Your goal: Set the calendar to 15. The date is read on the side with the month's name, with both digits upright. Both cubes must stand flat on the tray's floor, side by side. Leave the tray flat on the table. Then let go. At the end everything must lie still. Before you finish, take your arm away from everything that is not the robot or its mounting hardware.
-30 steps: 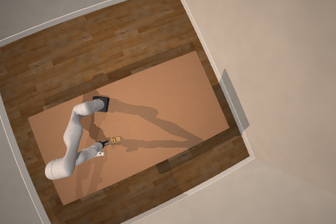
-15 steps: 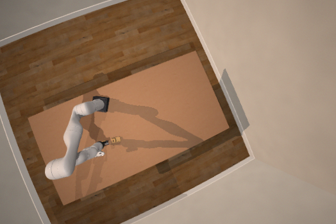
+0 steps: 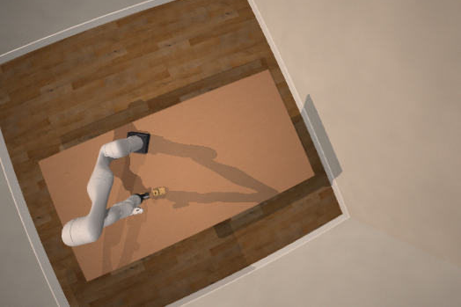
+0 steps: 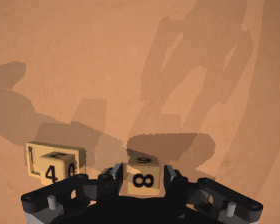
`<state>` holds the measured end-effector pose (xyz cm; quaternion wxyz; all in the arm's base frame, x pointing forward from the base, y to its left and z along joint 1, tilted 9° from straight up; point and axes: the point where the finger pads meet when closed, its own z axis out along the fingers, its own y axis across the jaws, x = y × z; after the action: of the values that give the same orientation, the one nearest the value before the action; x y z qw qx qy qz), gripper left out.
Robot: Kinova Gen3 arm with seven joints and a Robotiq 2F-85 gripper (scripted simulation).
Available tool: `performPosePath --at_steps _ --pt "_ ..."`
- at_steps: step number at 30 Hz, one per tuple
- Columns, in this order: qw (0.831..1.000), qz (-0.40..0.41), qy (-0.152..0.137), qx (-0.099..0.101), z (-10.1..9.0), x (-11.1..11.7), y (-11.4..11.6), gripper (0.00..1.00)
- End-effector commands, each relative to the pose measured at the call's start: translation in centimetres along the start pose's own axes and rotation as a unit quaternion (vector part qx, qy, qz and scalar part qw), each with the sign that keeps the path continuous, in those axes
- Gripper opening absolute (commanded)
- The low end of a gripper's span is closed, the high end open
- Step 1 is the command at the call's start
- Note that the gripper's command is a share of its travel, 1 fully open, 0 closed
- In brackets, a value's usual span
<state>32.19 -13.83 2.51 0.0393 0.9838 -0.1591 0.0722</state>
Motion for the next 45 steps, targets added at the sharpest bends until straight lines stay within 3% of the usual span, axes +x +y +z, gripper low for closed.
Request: performPosePath --at_steps 1,19,34,45 --pt "1.0 0.0 0.001 0.0 0.0 0.0 0.0 0.48" --pt "1.0 0.0 0.001 0.0 -1.1 0.0 0.0 0.48" --pt "1.0 0.0 0.001 0.0 -7.4 0.0 0.0 0.48" --pt "1.0 0.0 0.001 0.0 -9.0 0.0 0.0 0.48"
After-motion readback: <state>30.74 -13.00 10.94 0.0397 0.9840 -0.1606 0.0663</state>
